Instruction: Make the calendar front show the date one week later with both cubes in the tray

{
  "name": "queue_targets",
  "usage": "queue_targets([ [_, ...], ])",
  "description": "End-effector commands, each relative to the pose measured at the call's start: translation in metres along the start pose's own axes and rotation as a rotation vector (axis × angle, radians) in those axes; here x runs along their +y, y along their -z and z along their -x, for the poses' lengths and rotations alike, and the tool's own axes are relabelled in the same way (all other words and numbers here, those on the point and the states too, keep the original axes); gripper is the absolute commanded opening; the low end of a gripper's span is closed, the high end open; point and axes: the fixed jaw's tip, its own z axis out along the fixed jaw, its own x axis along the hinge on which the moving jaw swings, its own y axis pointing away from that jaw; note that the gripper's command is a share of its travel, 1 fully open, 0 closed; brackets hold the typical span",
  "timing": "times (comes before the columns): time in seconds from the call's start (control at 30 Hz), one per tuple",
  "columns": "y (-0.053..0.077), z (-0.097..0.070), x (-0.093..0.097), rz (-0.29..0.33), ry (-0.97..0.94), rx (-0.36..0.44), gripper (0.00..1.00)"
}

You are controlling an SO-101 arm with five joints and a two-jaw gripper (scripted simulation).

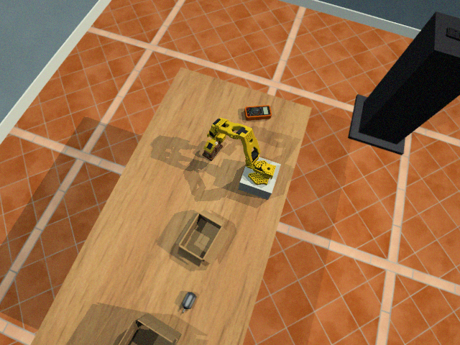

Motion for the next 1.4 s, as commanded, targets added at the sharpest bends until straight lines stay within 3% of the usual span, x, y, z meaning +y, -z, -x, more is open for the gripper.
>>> queue_targets([
  [0.0,-0.006,-0.001,0.004,0.035,-0.018,-0.007,0.35],
  [0.9,-0.009,-0.004,0.006,0.042,-0.054,-0.007,0.35],
  [1.37,-0.021,-0.004,0.005,0.042,-0.054,-0.007,0.35],
])
